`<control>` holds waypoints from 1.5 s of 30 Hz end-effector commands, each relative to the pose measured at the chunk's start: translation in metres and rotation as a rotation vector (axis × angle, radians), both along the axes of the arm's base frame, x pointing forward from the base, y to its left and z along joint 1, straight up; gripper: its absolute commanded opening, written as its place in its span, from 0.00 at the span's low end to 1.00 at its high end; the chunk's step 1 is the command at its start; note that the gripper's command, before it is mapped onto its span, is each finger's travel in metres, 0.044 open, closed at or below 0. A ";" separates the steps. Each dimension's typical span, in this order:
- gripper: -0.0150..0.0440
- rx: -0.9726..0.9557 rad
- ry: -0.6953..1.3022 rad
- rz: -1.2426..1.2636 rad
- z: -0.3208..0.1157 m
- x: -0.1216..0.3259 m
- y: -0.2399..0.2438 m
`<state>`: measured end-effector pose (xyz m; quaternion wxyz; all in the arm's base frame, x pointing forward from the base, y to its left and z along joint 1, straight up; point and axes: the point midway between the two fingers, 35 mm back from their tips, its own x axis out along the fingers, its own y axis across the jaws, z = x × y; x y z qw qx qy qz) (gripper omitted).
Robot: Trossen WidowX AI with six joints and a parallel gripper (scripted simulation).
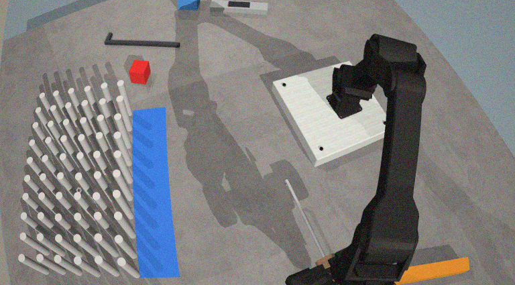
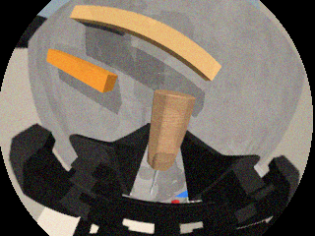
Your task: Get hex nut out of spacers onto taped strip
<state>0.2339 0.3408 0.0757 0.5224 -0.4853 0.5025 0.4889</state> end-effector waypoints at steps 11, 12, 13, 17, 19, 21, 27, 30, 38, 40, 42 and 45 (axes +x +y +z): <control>0.25 -0.004 -0.016 0.500 -0.001 0.001 0.001; 0.25 -0.004 -0.017 0.533 -0.001 0.001 0.001; 0.25 -0.005 -0.018 0.566 -0.001 0.001 0.001; 0.25 -0.007 -0.022 0.698 -0.002 0.001 0.001; 0.25 -0.008 -0.024 0.764 -0.002 0.001 0.001; 0.25 -0.009 -0.025 0.823 -0.003 0.001 0.001; 0.25 -0.010 -0.026 0.844 -0.003 0.001 0.001; 0.25 -0.010 -0.026 0.844 -0.003 0.001 0.001; 0.25 -0.010 -0.025 0.841 -0.015 0.002 0.002; 0.25 -0.010 -0.025 0.841 -0.018 0.002 0.002; 0.25 -0.010 -0.025 0.840 -0.021 0.002 0.002; 0.25 -0.010 -0.025 0.839 -0.026 0.002 0.002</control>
